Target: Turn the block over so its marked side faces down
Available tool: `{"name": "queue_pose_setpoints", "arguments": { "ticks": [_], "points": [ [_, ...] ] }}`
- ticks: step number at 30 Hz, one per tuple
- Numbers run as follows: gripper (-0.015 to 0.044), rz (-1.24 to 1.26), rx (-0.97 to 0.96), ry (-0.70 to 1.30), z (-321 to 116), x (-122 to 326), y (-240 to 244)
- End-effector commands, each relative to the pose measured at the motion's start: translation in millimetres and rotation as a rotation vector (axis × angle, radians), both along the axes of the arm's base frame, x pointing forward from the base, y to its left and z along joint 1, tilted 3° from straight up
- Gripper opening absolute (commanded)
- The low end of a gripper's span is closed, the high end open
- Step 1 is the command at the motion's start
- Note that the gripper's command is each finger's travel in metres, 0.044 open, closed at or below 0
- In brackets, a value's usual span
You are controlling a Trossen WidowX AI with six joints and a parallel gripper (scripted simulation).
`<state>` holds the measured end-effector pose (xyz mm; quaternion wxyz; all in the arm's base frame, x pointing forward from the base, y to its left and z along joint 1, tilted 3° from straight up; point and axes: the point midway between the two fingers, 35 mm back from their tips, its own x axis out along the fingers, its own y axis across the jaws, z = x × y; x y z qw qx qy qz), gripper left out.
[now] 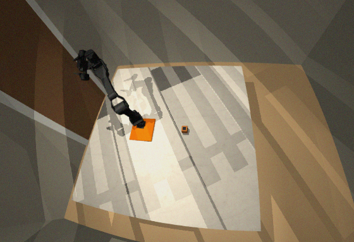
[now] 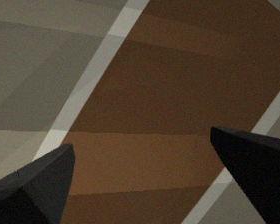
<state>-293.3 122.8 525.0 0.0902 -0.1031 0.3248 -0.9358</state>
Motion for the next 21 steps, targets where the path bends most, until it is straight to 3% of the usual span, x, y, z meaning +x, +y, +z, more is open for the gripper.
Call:
{"name": "queue_pose_setpoints", "arguments": {
  "ticks": [1, 5, 11, 21],
  "points": [
    [0.0426, -0.004, -0.002, -0.001, -0.3, 0.1, 1.2],
    [0.044, -0.098, -0.051, -0.028, -8.9, 3.3, 31.0],
    [0.044, -0.376, -0.213, -0.091, -35.9, 29.6, 116.2],
    [0.044, -0.854, -0.549, -0.151, -91.8, 127.0, 236.8]
  ]
}}
